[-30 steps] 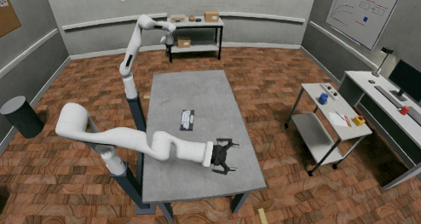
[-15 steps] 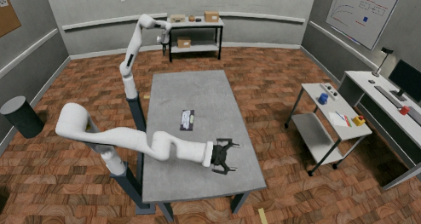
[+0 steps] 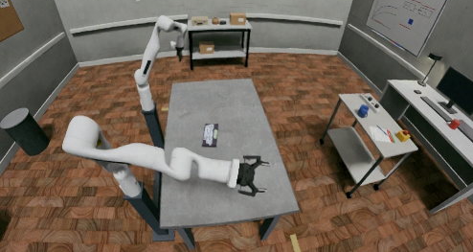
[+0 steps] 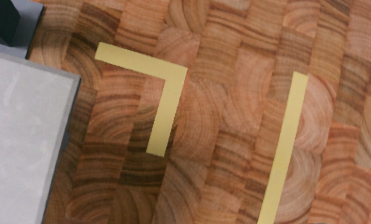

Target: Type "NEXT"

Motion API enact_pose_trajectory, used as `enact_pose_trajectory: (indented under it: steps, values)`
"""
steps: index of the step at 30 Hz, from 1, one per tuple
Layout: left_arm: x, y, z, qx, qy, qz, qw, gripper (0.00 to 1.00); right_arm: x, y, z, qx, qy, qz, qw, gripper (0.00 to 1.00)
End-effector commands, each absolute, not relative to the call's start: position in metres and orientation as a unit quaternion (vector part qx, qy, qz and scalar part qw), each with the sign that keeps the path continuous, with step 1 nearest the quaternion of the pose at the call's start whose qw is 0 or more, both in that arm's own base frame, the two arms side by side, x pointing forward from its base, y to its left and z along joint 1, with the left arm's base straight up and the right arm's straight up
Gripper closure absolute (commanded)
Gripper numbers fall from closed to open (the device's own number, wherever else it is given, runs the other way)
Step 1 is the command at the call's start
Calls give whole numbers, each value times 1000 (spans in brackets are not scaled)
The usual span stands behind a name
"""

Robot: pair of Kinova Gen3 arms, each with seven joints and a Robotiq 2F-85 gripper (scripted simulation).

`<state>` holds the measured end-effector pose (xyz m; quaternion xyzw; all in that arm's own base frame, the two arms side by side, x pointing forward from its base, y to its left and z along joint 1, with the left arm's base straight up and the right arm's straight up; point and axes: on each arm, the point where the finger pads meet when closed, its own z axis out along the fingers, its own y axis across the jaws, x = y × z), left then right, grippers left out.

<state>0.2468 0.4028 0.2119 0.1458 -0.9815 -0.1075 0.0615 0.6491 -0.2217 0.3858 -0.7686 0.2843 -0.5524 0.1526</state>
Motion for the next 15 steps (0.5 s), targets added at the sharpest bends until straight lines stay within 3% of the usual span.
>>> enact_pose_trajectory:
  steps: [1,15]
  values:
    - [229,410,209,189,-975,-98,61,2,649,-222,387,-768,284,-553,152,2]
    - [179,427,206,312,-946,-76,51,2,649,-222,387,-768,284,-553,152,2]
